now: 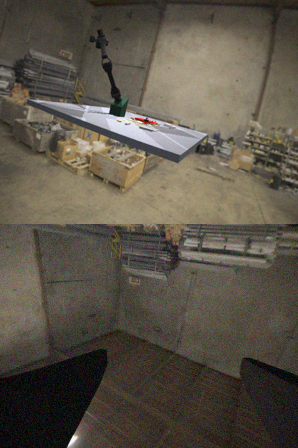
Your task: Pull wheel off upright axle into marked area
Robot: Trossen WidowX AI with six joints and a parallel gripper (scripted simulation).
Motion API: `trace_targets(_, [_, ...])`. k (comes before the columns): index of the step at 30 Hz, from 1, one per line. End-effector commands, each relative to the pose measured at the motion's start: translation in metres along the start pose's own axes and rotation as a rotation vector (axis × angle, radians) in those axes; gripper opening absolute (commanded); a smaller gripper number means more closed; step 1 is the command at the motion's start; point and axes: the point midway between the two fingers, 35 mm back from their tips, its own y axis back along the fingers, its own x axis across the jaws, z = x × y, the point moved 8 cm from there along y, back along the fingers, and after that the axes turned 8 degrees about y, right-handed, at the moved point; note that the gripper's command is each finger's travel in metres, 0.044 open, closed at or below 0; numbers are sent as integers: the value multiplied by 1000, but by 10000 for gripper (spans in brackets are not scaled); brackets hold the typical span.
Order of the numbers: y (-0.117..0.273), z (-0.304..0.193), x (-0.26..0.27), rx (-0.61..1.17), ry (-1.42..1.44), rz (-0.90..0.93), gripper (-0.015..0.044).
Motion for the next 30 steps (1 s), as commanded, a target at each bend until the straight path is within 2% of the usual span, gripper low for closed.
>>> trace_targets(1, [2, 0, 1, 3, -5, 8, 374])
trace_targets(4, [17, -5, 21, 41, -95, 109, 300])
trace_targets(11, [24, -3, 87, 105, -485, 317, 300])
trace_targets(18, [42, 5, 155, 249, -928, 509, 300])
trace_targets(24, [73, 19, 221, 462, -1322, 690, 300])
trace_targets(30, [116, 41, 281, 757, -1695, 840, 300])
